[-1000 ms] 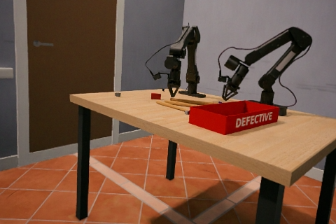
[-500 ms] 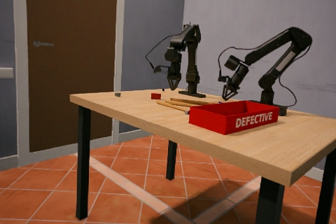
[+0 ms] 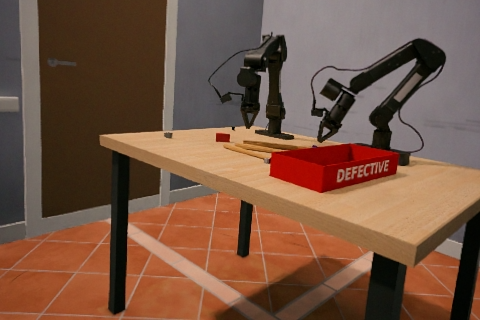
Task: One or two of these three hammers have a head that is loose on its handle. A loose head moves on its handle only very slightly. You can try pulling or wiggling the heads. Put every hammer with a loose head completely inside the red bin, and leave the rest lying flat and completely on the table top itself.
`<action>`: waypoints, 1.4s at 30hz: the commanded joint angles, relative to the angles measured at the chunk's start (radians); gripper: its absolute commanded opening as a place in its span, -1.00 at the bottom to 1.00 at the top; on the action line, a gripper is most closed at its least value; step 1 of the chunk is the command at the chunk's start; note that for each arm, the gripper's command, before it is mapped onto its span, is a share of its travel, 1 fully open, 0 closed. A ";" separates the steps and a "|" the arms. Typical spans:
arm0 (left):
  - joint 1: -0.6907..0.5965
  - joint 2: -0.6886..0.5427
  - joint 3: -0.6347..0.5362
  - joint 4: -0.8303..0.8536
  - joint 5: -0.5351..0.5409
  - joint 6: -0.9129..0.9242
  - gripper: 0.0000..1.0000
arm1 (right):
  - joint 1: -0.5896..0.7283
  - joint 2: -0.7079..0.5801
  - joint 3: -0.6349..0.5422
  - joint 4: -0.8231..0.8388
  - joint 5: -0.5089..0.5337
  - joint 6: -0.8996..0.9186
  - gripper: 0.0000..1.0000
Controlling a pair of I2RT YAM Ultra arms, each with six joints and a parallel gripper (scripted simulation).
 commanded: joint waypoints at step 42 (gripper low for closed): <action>0.483 0.748 0.631 -0.130 0.274 0.709 -0.20 | 0.382 -1.360 -0.426 -0.095 -0.193 -1.259 1.00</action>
